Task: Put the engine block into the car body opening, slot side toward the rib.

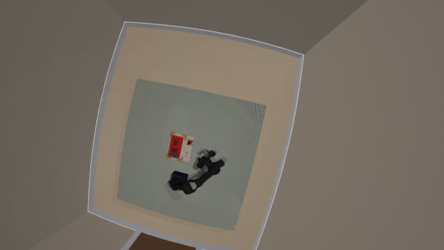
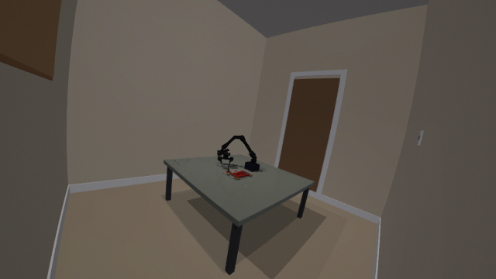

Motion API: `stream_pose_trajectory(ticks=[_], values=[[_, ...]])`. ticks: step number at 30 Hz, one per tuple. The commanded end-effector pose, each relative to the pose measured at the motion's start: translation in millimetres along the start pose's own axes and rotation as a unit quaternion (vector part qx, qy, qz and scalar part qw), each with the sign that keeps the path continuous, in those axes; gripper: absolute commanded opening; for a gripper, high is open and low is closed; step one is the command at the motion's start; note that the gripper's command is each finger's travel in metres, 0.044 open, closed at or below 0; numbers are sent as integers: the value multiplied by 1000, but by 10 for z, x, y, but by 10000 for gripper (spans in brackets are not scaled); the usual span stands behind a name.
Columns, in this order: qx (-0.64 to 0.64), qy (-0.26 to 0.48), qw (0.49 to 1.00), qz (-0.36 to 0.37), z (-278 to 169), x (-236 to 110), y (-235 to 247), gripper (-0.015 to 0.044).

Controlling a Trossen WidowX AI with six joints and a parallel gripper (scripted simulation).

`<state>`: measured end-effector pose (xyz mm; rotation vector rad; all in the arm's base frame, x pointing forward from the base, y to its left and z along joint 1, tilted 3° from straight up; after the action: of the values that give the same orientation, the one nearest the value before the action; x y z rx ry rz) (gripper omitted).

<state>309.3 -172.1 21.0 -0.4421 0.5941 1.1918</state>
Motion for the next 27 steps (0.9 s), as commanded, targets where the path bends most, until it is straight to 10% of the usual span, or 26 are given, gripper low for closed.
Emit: stream_pose_trajectory(ticks=[1, 27], values=[[1, 0, 1000, 0, -3, 1, 2, 440], [-152, 76, 984, 52, 153, 97, 0, 440]])
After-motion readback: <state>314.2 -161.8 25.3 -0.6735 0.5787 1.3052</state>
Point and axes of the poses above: the point midway between the two fingers, 35 mm back from their tips, its own x axis out along the fingers, its own y axis across the jaws, z = x × y, the point moved 6 cm from there along -x, back along the fingers, and after that the axes turned 2 degrees about -x, right-handed, at the moved point
